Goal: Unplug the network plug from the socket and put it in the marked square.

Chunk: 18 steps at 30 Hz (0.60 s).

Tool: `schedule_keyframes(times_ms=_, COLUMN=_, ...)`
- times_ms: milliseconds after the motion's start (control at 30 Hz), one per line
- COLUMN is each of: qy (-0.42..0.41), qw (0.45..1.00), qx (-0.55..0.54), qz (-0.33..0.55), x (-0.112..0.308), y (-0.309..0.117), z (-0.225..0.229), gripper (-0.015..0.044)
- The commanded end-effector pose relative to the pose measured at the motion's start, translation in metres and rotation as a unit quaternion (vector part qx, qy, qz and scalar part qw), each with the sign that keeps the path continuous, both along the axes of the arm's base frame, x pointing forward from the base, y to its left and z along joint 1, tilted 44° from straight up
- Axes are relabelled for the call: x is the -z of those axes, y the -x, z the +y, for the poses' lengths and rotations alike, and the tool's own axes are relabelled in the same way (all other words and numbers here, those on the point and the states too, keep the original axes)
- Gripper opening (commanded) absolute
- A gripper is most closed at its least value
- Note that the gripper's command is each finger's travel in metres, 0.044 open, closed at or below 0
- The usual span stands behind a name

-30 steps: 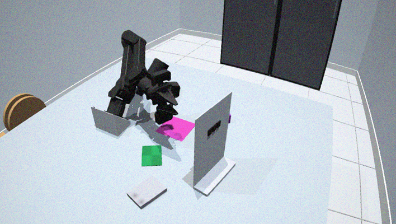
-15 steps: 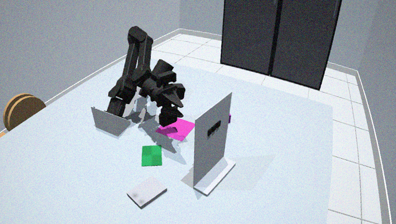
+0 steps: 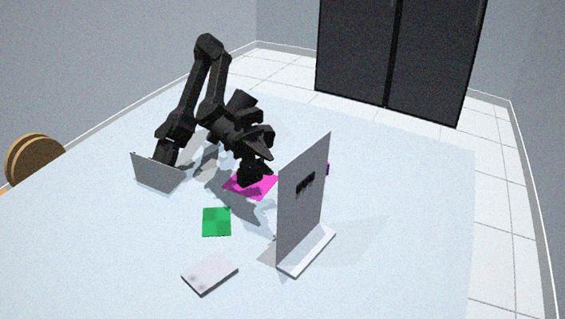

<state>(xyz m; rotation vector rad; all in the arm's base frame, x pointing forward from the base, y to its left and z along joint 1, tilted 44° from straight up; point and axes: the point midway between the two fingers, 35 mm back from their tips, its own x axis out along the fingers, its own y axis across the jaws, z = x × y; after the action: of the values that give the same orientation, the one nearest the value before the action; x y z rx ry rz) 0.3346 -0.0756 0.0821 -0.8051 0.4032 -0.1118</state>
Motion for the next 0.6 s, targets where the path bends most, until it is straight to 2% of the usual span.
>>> schedule_keyframes(times_ms=0, qy=-0.001, qw=1.000, qx=0.002, qz=0.000, x=0.002, y=-0.006, z=-0.001, gripper=0.0156)
schedule_keyframes(times_ms=567, qy=-0.001, qw=1.000, qx=0.002, qz=0.000, x=0.003, y=-0.030, z=-0.003, gripper=0.0156)
